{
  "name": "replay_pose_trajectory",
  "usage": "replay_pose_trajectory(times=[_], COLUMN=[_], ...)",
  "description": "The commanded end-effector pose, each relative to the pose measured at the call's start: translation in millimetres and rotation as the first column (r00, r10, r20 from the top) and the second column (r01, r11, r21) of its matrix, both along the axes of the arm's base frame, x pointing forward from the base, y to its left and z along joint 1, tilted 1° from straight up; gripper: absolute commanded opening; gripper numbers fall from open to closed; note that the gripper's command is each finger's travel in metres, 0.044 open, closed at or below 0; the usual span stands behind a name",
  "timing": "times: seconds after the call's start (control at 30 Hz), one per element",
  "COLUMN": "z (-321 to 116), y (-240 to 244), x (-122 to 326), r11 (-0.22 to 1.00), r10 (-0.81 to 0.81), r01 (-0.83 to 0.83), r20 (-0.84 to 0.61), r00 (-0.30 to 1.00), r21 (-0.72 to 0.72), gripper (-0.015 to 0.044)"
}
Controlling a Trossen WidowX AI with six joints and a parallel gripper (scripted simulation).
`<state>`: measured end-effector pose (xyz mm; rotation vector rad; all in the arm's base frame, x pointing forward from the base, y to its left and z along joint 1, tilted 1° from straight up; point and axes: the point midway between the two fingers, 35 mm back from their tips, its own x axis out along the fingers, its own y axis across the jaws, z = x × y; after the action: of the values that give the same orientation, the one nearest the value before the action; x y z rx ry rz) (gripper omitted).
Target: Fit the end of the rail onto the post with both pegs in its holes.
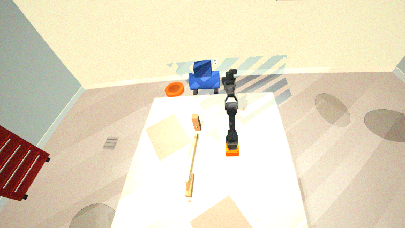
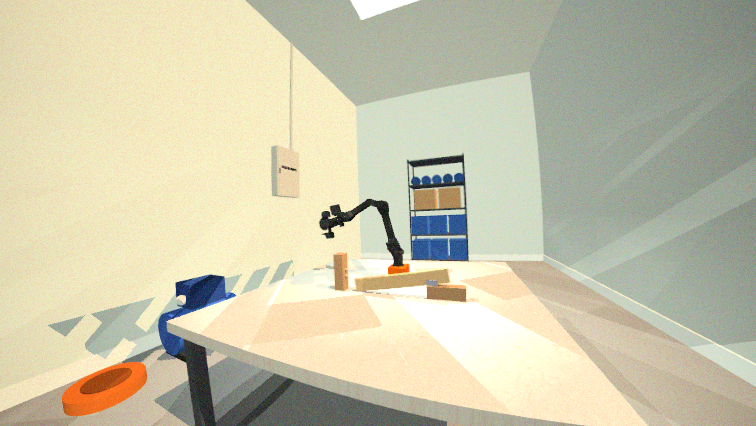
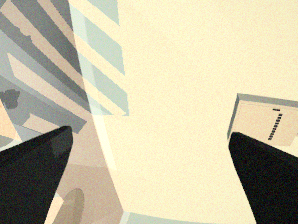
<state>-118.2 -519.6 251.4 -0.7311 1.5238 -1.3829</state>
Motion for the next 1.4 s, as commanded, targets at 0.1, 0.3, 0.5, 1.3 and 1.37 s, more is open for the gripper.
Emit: replay_pose_trajectory(times=[0.1, 0.3, 0.5, 1.3, 1.37], z=[-14.0, -22.6, -31.7, -63.1, -71.1], y=[1.9, 19.1, 50.6, 247.2, 258.9], x=[100.5, 182.2, 258.1, 449.6, 452.6], r11=[0.979, 0.929, 0.850, 0.382, 0.338], r10=[0.189, 0.332, 0.454, 0.739, 0.760], r01=[-0.197, -0.356, -0.502, -0.850, -0.851], r20=[0.114, 0.191, 0.261, 0.432, 0.417], r00=[0.975, 0.924, 0.852, 0.516, 0.498], r21=[0.058, 0.106, 0.161, 0.362, 0.402], gripper=[0.0440, 0.0440, 0.0440, 0.0440, 0.0440])
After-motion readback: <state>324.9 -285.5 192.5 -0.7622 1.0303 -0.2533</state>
